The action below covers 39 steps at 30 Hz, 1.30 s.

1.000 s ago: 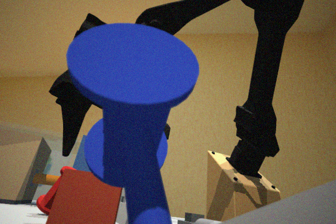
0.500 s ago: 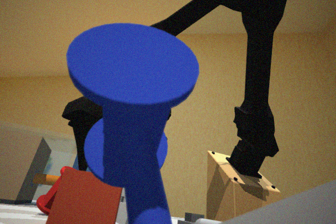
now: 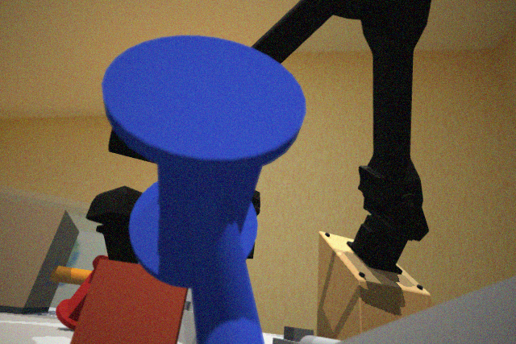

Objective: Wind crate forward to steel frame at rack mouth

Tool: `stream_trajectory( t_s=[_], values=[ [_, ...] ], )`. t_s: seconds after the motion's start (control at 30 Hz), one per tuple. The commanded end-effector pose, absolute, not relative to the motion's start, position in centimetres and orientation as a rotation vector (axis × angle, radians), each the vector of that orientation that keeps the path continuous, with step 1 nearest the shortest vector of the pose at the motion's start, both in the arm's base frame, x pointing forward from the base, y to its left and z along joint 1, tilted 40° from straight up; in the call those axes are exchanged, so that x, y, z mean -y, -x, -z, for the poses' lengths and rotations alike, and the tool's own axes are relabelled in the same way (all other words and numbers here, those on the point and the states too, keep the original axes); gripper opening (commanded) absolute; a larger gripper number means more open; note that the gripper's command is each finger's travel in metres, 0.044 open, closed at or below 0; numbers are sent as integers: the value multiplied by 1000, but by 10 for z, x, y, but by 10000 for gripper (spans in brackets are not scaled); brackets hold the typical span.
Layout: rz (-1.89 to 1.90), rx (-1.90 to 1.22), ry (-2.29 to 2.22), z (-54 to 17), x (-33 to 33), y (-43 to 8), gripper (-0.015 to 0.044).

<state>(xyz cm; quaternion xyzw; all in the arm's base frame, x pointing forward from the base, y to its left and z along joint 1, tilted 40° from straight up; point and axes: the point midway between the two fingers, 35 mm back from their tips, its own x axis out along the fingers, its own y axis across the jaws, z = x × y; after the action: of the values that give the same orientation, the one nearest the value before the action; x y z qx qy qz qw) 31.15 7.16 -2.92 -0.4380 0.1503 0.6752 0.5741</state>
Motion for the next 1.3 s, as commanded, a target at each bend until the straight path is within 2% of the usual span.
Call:
stream_trajectory(
  t_s=[0.0, 0.23, 1.27],
  values=[
    [-1586, -353, 1017, 35, -77, -310, 440],
    [-1586, -353, 1016, 40, -81, -310, 440],
    [-1583, -346, 1025, 36, -79, -312, 233]
  ],
)
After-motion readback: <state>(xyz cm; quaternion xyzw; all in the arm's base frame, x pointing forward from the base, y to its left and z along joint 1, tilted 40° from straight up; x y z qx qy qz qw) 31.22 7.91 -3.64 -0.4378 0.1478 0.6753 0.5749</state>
